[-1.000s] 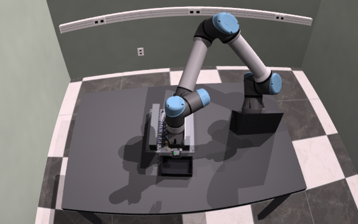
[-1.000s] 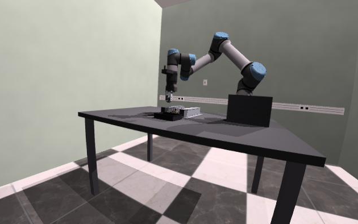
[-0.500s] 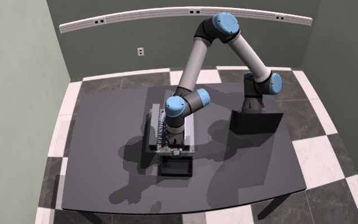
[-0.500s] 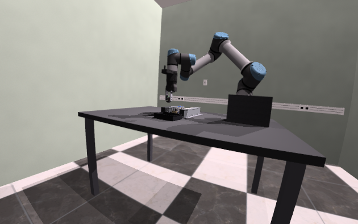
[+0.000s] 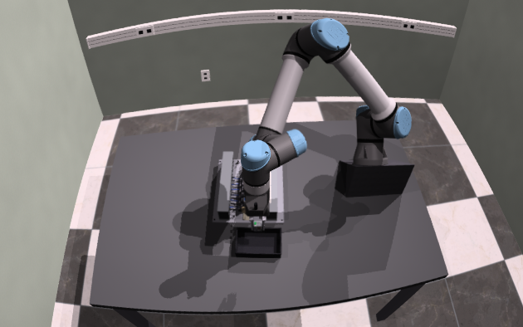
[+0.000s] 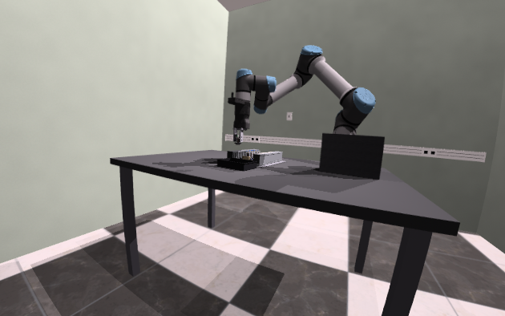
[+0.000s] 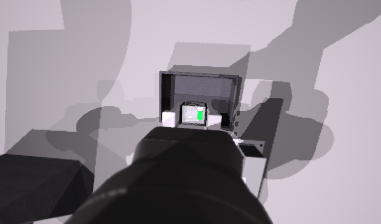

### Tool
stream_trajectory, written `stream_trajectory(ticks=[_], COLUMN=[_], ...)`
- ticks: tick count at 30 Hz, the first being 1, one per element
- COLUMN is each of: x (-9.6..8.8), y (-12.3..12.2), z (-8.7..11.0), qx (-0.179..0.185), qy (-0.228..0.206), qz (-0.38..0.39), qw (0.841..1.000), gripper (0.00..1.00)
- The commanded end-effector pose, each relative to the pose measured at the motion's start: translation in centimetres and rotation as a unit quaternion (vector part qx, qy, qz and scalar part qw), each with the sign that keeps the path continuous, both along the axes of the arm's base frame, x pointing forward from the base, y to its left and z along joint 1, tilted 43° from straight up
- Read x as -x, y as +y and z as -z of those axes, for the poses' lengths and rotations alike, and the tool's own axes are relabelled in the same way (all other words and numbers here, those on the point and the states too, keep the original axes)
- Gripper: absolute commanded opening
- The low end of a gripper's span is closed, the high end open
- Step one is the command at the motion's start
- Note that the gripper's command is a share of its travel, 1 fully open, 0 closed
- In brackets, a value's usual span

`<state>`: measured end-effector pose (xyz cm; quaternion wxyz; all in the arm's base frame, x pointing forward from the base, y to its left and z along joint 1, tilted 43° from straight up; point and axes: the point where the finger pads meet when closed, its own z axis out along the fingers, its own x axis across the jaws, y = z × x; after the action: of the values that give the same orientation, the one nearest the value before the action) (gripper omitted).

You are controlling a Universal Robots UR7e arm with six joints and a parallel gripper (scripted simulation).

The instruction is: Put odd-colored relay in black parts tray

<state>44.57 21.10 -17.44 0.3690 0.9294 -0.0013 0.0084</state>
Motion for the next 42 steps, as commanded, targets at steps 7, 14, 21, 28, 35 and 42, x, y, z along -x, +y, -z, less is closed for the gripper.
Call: stream_trajectory(ticks=[7,14,21,28,35,42], x=[0.0,-0.1,-0.1,-0.1,-0.1,-0.1], y=[-0.1,-0.6,-1.2,-2.1,-3.3,-4.1], z=[0.2,0.7,1.2,2.3,3.5,4.4], qx=[0.0,0.0,0.0,0.0,0.0,0.0], qy=[-0.001,-0.001,-0.001,-0.001,-0.001,-0.001], qz=[0.0,0.0,0.0,0.0,0.0,0.0], qw=[1.0,1.0,1.0,1.0,1.0,1.0], gripper=[0.0,0.0,0.0,0.0,0.0,0.0])
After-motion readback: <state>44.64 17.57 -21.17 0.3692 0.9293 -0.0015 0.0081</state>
